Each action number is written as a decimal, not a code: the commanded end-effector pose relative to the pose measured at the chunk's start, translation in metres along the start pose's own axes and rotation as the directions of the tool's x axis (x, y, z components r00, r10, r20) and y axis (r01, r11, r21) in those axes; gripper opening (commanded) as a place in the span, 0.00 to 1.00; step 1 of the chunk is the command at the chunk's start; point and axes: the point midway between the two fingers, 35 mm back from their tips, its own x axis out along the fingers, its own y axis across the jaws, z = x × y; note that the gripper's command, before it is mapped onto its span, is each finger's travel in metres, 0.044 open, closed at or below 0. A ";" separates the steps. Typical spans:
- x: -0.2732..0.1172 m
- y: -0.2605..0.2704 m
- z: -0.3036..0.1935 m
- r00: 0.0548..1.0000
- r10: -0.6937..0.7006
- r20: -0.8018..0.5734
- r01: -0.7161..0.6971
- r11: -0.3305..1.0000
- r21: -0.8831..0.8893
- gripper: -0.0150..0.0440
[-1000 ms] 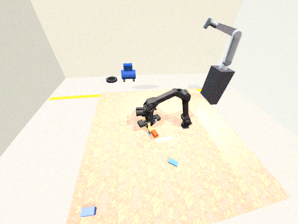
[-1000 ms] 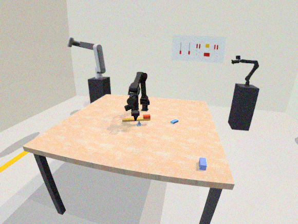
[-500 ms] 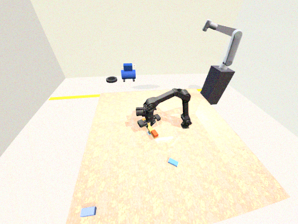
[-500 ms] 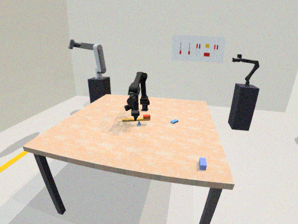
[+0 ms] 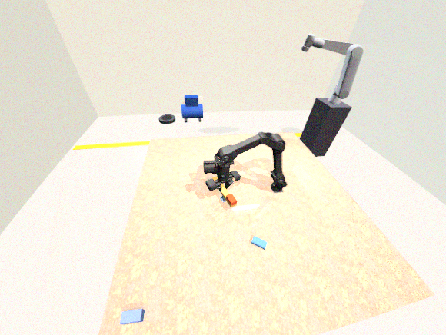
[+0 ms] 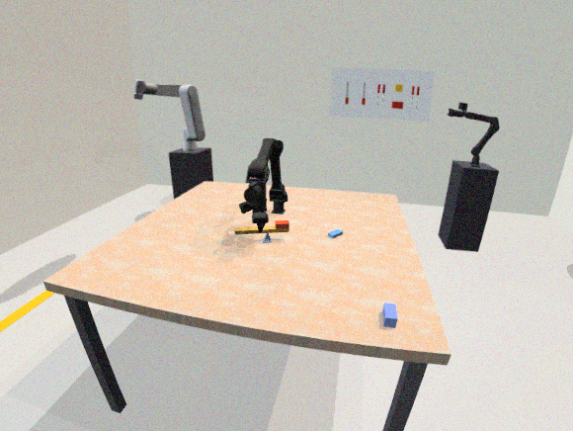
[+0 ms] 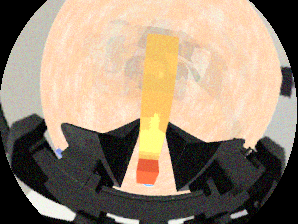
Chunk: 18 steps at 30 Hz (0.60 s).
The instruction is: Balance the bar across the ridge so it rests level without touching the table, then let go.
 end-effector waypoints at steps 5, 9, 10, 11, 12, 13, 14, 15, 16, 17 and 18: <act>0.000 0.000 0.000 1.000 0.000 0.000 0.000 1.000 0.000 0.25; 0.000 0.000 0.000 1.000 0.000 0.000 0.000 1.000 0.000 0.25; 0.000 0.000 0.000 1.000 0.000 0.000 0.000 1.000 0.000 0.25; 0.000 0.000 0.000 1.000 0.000 0.000 0.000 1.000 0.000 0.25; 0.000 0.000 0.000 1.000 0.000 0.000 0.000 1.000 0.000 0.25; 0.000 0.000 0.000 1.000 0.000 0.000 0.000 1.000 0.000 0.25; 0.000 0.000 0.000 1.000 0.000 0.000 0.000 1.000 0.000 0.25; 0.000 0.000 0.000 1.000 0.000 0.000 0.000 1.000 0.000 0.25; 0.000 0.000 0.000 1.000 0.000 0.000 0.000 1.000 0.000 0.25; 0.000 0.000 0.000 1.000 0.000 0.000 0.000 1.000 0.000 0.25; 0.000 0.000 0.000 1.000 0.000 0.000 0.000 1.000 0.000 0.25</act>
